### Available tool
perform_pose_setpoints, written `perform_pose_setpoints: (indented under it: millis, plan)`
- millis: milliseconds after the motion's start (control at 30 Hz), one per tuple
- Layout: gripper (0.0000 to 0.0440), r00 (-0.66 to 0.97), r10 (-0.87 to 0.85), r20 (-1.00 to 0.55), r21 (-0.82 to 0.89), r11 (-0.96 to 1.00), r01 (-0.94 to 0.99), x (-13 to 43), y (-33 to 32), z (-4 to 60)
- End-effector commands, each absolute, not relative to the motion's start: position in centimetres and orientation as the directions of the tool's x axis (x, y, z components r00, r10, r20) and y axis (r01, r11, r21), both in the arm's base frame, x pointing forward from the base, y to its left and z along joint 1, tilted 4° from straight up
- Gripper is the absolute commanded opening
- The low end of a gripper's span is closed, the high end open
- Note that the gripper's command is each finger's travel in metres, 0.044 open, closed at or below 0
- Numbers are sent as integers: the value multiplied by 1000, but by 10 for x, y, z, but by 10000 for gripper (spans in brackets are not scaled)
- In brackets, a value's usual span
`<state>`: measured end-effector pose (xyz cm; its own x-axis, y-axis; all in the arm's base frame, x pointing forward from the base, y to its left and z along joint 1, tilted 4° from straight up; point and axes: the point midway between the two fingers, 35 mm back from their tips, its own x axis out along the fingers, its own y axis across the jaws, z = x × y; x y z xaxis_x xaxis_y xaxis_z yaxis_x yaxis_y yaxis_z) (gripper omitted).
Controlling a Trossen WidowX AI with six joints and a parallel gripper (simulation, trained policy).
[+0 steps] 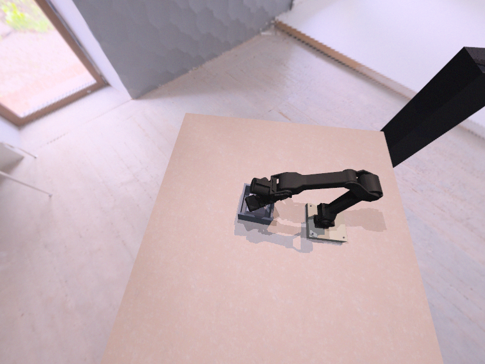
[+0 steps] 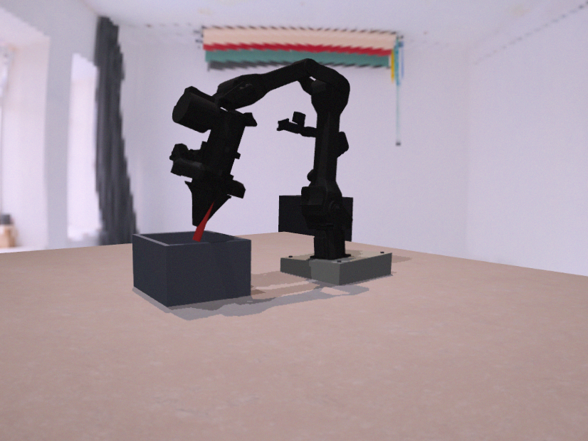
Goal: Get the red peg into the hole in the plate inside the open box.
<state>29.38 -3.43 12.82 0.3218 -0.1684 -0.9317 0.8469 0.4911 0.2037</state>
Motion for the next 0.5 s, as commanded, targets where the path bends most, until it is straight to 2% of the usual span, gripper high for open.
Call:
perform_pose_setpoints:
  millis: [0,367,467]
  plan:
    - [11,314,-161,-936,203,483,852,300,-40,124]
    - [11,253,-144,-957,159,471,868,307,-50,96]
    - [50,234,-144,-962,139,477,868,309,-52,89]
